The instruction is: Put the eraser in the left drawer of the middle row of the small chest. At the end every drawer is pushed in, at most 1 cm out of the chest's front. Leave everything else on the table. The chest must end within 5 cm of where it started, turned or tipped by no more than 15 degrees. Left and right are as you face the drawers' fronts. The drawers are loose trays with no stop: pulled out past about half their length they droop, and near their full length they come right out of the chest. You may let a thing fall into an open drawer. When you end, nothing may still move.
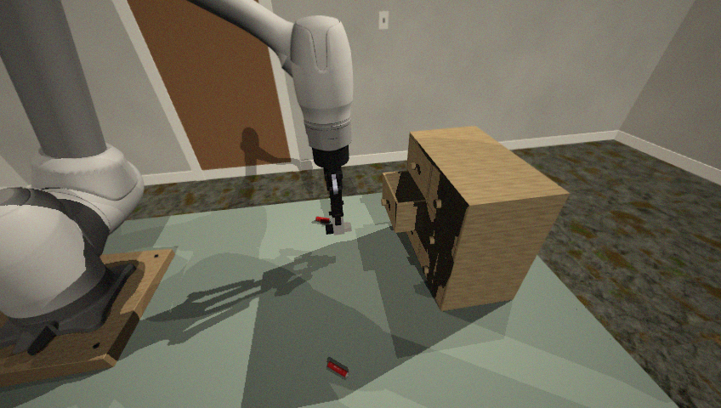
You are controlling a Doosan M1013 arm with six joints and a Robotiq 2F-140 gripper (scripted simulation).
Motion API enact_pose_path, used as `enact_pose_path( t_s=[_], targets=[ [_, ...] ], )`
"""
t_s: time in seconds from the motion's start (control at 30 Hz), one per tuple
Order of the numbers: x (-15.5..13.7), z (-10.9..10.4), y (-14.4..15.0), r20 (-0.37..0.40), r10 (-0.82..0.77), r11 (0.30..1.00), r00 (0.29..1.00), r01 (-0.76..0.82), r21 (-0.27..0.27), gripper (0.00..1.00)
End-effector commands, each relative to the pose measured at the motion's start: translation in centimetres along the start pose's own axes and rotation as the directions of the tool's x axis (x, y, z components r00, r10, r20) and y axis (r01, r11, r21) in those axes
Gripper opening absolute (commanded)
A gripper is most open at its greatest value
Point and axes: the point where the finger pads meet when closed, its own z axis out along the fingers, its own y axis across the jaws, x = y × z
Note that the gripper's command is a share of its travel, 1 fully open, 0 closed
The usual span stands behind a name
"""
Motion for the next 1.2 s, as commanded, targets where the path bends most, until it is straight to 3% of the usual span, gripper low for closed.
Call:
enact_pose_path(
  t_s=[0.0,0.27,0.53,0.6,1.0,1.17],
  targets=[
    [0.0,-0.1,0.0,0.000,0.000,1.000,1.000,0.000,0.000,0.11],
    [0.0,-1.5,0.0,0.000,0.000,1.000,1.000,0.000,0.000,0.11],
    [0.0,-4.9,0.0,0.000,0.000,1.000,1.000,0.000,0.000,0.11],
    [0.0,-4.9,0.0,0.000,0.000,1.000,1.000,0.000,0.000,0.11],
    [0.0,-10.7,0.0,0.000,0.000,1.000,1.000,0.000,0.000,0.11],
    [0.0,-11.7,0.0,0.000,0.000,1.000,1.000,0.000,0.000,0.11]
  ],
)
